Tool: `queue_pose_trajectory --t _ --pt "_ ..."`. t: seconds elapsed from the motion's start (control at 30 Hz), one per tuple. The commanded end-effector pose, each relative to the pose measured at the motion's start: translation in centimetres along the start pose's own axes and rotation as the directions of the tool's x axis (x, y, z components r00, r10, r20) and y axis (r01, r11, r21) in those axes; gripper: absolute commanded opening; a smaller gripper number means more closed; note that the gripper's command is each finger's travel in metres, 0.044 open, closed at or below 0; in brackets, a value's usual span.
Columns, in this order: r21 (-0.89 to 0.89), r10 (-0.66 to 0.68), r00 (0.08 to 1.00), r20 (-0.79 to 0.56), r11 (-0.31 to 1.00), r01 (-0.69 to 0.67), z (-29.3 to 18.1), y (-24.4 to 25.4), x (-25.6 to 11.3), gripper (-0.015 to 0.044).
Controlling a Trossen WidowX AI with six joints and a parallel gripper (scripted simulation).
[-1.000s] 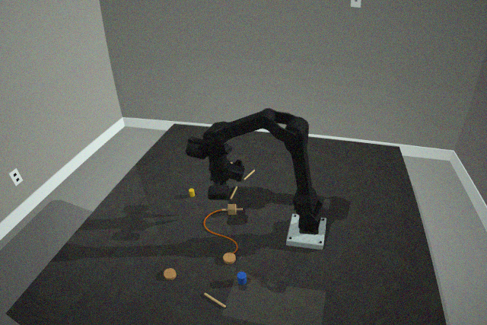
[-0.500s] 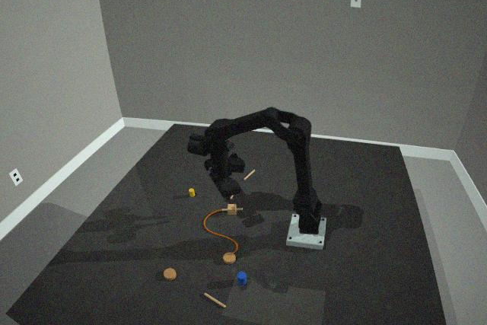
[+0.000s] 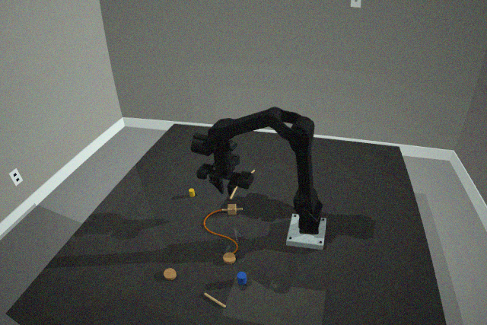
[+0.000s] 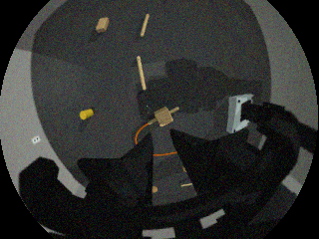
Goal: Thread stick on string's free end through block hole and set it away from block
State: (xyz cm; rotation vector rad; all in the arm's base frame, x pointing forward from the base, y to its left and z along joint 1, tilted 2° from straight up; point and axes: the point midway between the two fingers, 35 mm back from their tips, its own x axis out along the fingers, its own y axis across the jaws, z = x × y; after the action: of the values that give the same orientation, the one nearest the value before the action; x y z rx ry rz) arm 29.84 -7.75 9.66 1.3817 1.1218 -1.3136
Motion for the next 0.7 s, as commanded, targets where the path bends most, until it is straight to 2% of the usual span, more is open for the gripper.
queue_pose_trajectory --t 0.0,0.33,0.67 --pt "-0.730 -0.005 1.000 0.002 0.683 0.005 0.6 -2.1 0.0 0.0122" --pt "-0.973 -0.009 1.000 0.002 0.231 0.004 0.9 -3.0 0.1 0.0122" --pt "-0.959 -0.013 1.000 0.002 -0.283 -0.001 1.1 -3.8 0.2 0.0122"
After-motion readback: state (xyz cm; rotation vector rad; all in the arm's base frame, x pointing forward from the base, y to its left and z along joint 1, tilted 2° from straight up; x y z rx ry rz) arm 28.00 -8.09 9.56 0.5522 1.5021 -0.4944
